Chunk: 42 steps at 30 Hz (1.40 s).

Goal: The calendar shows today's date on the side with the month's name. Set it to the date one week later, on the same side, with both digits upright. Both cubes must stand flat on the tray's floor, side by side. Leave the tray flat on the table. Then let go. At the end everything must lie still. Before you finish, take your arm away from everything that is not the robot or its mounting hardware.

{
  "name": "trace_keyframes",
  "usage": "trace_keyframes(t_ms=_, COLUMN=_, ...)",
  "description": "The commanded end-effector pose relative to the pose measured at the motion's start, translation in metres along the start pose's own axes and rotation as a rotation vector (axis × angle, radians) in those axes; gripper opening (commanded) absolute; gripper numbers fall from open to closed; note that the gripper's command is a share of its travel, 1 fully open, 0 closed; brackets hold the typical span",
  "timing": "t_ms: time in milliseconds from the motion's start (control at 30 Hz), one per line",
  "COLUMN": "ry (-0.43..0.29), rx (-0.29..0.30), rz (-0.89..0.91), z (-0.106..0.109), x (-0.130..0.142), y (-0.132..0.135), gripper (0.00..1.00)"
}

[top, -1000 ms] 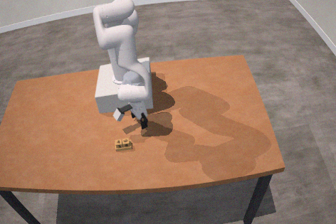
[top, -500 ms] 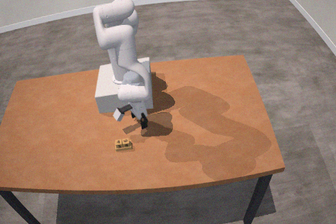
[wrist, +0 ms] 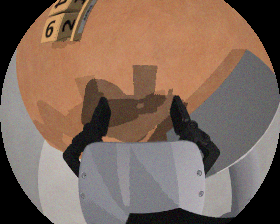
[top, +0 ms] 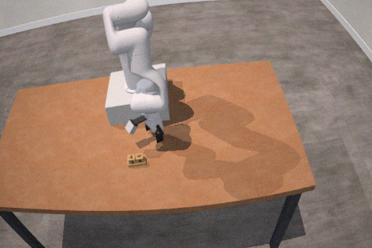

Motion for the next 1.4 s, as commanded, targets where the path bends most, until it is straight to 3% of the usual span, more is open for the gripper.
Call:
trace_keyframes(t_ms=0, ry=0.000, rx=-0.002, rz=0.000, z=0.005, x=0.000, y=-0.001, gripper=1.00)
trace_keyframes(t_ms=300, ry=0.000, rx=-0.002, rz=0.000, z=0.034, x=0.000, y=-0.001, gripper=1.00)
trace_keyframes(t_ms=433, ry=0.000, rx=-0.002, rz=0.000, z=0.037, x=0.000, y=-0.001, gripper=1.00)
trace_keyframes(t_ms=1367, ry=0.000, rx=-0.002, rz=0.000, z=0.038, x=-0.033, y=0.014, gripper=1.00)
Point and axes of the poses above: the point where the finger pads meet when closed, its own z axis back along the fingers, its own y axis across the jaws, x = y × z, the point moved 4 cm from there along z, back along the fingers, and after that the axes turned 1 degree about z, right-handed, at the moved point
